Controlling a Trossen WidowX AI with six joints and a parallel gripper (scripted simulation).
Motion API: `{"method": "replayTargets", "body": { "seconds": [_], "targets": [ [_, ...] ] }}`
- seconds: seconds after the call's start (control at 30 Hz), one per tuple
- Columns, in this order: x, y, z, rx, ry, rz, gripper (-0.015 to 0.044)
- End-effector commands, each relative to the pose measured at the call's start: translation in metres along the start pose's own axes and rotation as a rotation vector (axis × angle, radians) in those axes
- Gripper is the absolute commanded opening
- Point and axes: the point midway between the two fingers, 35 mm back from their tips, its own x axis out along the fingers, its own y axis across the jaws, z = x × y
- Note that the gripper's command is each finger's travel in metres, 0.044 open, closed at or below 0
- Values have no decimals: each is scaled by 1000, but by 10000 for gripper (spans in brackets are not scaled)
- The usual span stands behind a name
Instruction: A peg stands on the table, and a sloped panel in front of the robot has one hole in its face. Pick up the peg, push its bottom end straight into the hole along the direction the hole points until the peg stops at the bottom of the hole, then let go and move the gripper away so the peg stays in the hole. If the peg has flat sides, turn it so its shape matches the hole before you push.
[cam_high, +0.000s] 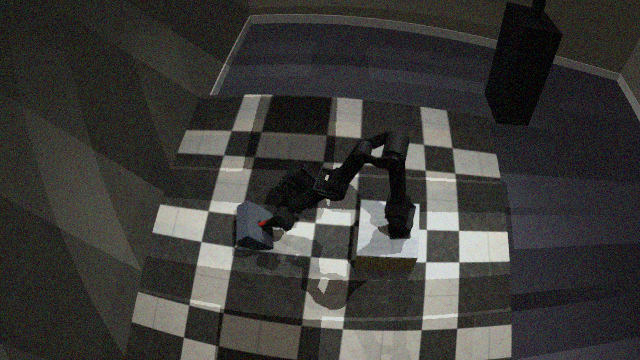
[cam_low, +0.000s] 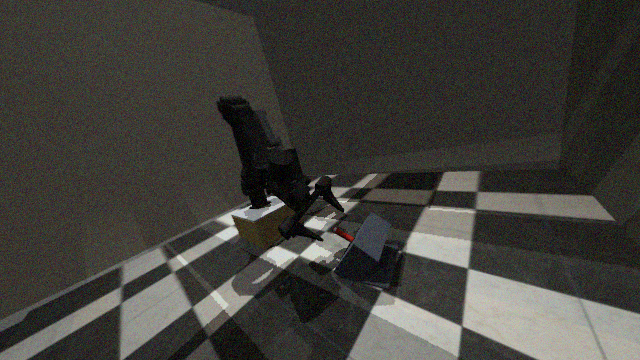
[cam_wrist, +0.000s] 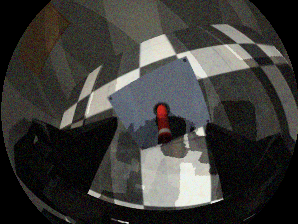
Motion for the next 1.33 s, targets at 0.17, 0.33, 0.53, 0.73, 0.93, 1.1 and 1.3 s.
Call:
{"method": "replayTargets", "body": {
  "seconds": [0.17, 0.33, 0.53, 0.73, 0.93, 1.1, 1.3],
  "targets": [
    [-9, 0, 1, -5, -3, 2, 440],
    [-14, 0, 2, -5, -3, 2, 440],
    [-19, 0, 2, -5, -4, 2, 440],
    [-25, 0, 2, -4, -5, 2, 440],
    [-30, 0, 2, -4, -5, 2, 440],
    [-35, 0, 2, -4, -6, 2, 440],
    [-40, 0, 2, -4, -7, 2, 440]
  ]
}}
